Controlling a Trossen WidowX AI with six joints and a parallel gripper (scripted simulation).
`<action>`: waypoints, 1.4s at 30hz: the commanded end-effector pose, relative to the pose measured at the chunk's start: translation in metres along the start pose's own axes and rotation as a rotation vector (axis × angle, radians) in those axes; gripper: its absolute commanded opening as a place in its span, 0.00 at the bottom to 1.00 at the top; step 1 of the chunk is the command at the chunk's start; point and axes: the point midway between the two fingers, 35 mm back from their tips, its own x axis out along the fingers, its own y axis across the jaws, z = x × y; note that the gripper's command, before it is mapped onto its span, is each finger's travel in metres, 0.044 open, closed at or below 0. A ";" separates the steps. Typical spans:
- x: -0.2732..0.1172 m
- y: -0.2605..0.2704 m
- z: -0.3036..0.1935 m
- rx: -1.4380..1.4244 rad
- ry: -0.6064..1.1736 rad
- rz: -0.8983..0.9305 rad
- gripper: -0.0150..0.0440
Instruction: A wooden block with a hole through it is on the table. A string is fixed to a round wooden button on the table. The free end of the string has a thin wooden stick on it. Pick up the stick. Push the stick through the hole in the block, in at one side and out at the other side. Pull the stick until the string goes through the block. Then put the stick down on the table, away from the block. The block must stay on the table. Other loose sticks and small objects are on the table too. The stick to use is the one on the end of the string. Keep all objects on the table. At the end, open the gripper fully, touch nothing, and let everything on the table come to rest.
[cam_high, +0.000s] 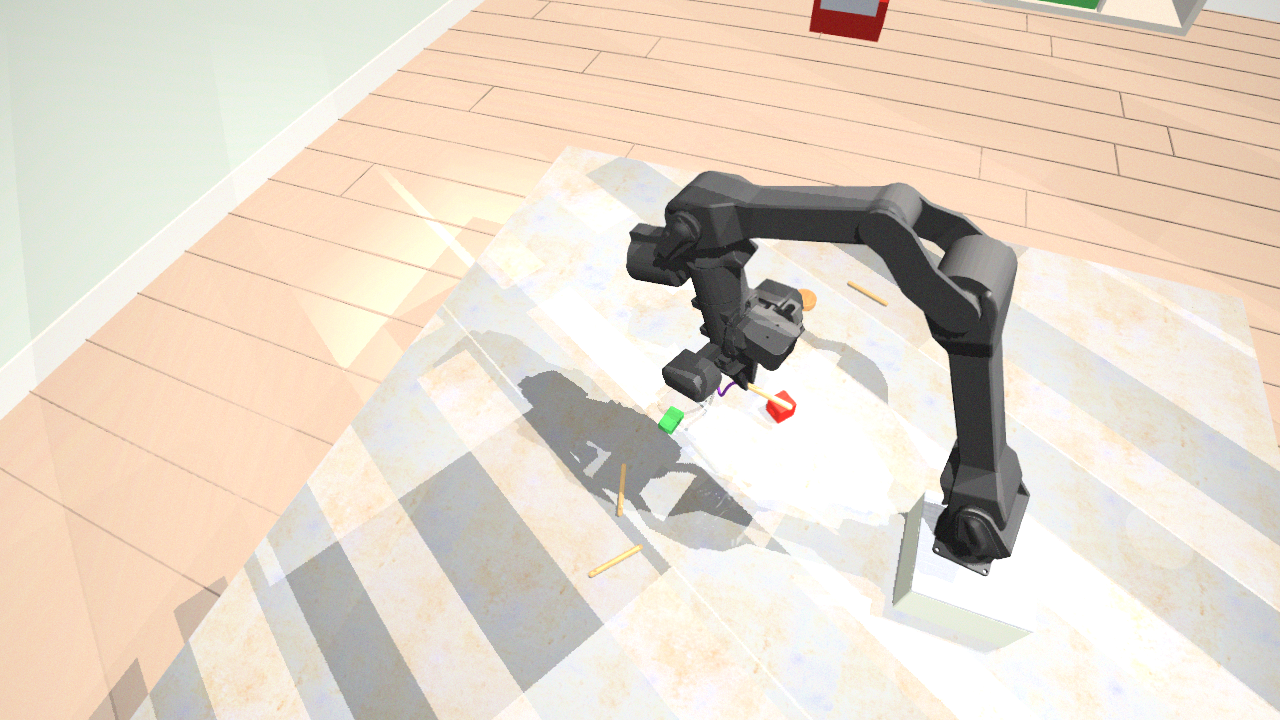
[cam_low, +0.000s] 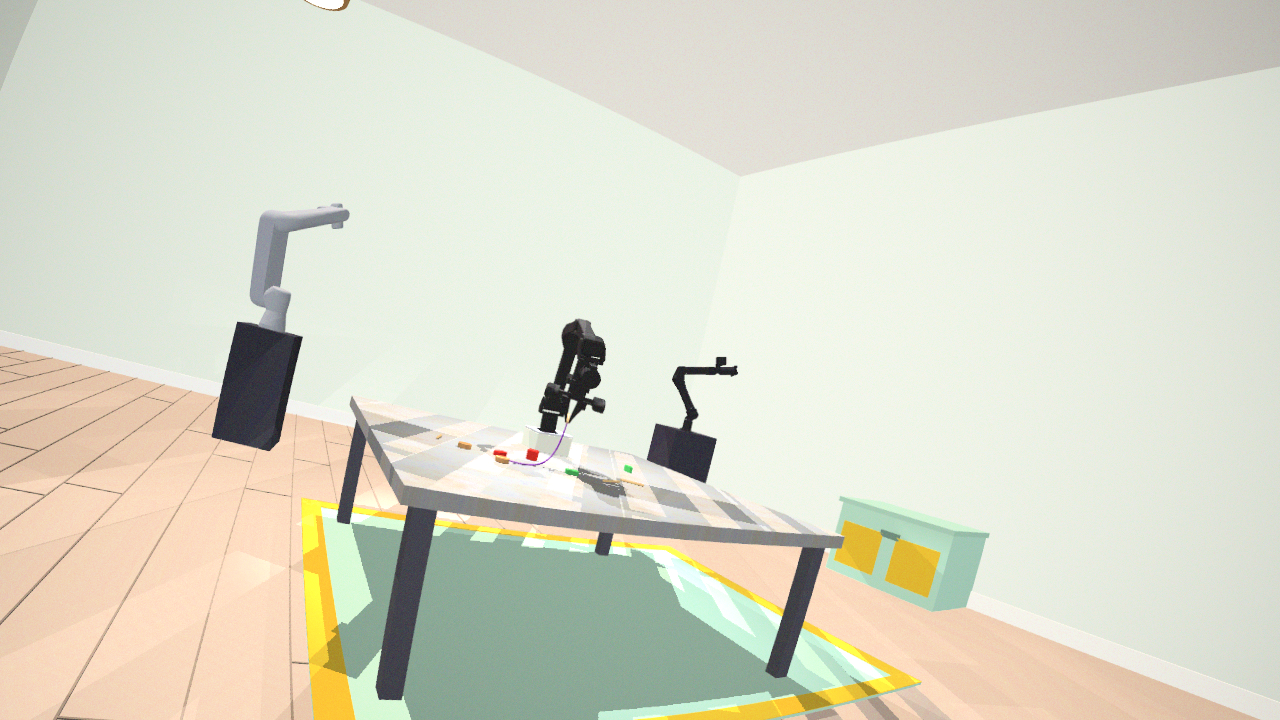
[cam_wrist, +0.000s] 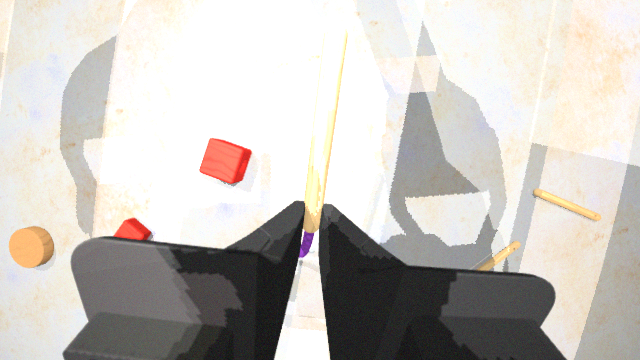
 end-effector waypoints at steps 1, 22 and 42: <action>-0.001 0.000 -0.002 0.122 0.004 0.006 0.25; -0.002 -0.002 -0.003 0.845 0.017 0.014 0.25; -0.002 -0.004 -0.005 1.533 0.037 0.015 0.25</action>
